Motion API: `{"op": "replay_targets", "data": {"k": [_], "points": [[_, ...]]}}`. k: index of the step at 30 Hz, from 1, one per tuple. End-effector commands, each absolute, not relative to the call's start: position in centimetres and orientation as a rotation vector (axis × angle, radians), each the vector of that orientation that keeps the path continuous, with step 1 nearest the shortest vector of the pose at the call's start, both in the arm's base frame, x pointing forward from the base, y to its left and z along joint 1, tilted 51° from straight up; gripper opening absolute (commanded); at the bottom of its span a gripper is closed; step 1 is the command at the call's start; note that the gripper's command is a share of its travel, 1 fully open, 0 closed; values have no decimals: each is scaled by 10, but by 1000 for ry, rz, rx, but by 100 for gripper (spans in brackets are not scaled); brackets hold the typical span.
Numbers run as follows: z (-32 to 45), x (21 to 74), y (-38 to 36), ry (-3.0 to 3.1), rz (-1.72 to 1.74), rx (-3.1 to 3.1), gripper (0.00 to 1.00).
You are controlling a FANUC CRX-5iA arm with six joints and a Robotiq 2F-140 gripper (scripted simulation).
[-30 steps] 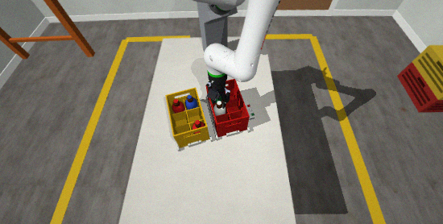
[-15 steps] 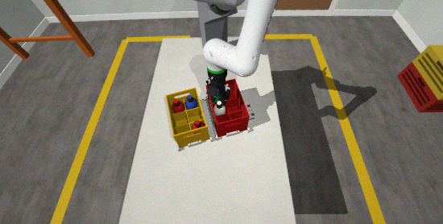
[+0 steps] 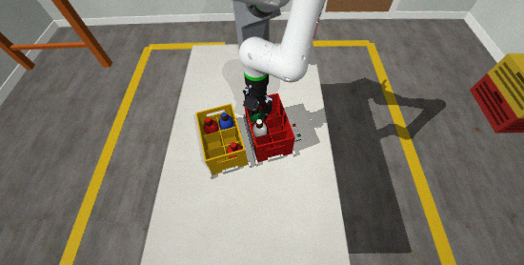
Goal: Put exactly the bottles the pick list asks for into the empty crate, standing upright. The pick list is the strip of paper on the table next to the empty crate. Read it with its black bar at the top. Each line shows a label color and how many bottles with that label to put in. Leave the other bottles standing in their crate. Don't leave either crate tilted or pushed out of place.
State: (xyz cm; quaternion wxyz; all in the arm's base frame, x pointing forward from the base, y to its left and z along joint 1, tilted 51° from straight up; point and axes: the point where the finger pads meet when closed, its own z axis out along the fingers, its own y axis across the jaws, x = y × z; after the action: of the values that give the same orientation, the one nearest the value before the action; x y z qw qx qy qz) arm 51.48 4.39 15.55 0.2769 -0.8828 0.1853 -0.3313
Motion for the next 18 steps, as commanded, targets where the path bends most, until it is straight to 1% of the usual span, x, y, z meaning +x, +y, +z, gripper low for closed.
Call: {"op": "replay_targets", "data": {"k": [1, 11, 18], "points": [[160, 511, 41, 498, -891, -2370, 44], [171, 498, 35, 498, -891, -2370, 44], [162, 505, 6, 498, -891, -2371, 44]]}}
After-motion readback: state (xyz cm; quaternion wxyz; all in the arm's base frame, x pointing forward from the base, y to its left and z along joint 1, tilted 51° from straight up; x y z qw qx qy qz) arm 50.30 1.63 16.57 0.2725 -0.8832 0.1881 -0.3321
